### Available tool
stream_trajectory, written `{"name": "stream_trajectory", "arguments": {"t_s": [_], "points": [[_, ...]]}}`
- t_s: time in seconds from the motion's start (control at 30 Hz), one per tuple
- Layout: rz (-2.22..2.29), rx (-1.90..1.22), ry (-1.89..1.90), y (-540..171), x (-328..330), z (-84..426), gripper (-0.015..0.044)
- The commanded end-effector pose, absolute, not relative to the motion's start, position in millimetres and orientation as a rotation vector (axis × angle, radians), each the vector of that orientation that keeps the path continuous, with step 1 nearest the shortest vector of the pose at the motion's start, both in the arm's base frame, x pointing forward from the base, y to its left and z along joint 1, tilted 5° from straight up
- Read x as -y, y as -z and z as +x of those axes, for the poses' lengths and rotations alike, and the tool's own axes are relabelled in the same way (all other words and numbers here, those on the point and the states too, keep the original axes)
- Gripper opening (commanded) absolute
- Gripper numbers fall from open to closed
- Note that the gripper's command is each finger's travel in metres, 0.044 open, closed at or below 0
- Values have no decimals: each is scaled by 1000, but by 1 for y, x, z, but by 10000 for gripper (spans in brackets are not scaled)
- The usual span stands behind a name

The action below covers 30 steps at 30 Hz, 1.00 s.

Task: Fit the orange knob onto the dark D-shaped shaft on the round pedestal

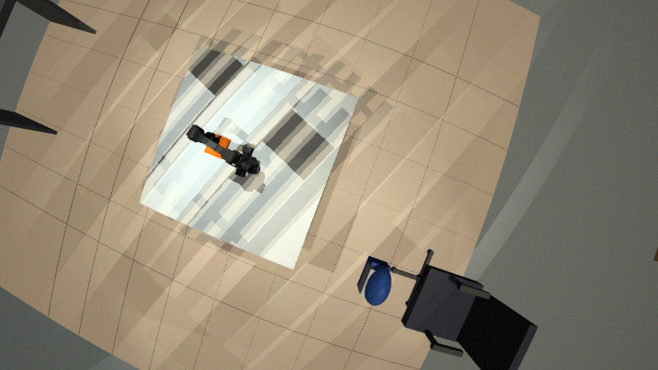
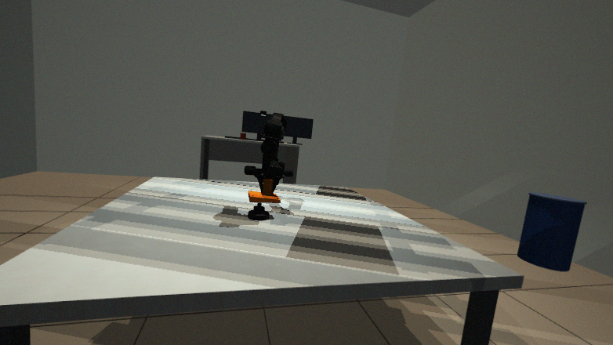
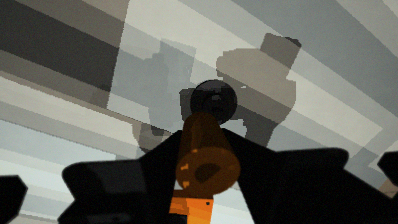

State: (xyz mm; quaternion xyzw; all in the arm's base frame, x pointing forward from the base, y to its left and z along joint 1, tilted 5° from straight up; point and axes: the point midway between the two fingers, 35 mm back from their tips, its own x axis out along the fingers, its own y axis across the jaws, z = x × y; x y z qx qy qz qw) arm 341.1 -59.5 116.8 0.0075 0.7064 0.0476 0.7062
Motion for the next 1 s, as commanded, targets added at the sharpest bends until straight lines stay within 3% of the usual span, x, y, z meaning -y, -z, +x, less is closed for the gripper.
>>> {"name": "stream_trajectory", "arguments": {"t_s": [0.0, 0.97], "points": [[6, -1559, -101, -113, 74, 346, 0], [6, -1559, -100, -85, 87, 350, 0]]}}
